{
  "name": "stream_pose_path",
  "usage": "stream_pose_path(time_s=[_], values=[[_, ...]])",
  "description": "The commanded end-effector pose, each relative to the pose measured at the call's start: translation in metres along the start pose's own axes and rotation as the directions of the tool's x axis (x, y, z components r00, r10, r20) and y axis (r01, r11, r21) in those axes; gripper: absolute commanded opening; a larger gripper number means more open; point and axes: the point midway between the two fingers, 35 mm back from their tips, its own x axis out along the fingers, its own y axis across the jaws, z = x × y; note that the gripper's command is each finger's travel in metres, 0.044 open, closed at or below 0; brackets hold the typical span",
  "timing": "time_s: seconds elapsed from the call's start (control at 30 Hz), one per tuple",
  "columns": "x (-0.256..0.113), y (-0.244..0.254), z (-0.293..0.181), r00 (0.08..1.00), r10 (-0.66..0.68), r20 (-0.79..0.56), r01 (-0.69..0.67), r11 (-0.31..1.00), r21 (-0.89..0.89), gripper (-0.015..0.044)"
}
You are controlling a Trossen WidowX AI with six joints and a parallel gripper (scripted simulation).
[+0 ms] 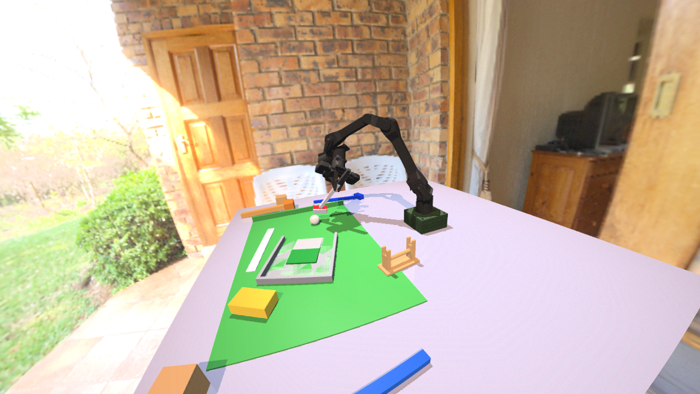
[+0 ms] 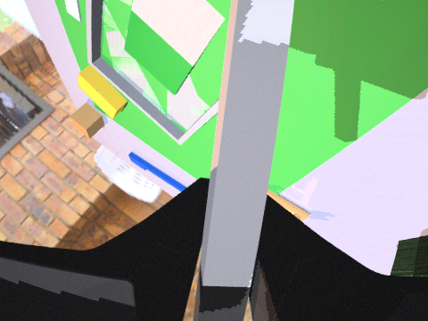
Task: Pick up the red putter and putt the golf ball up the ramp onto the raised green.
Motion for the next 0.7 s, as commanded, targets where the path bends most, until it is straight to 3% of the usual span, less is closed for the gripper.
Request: stream_pose_path(time_s=[0.0,0.67], values=[[-0.001,0.001,0.002,1.000,0.005,0.011,-0.004,1.000,-0.021,0.0000],[0.006,-0.018,0.025,1.000,0.004,0.012,-0.003,1.000,-0.021,0.0000]])
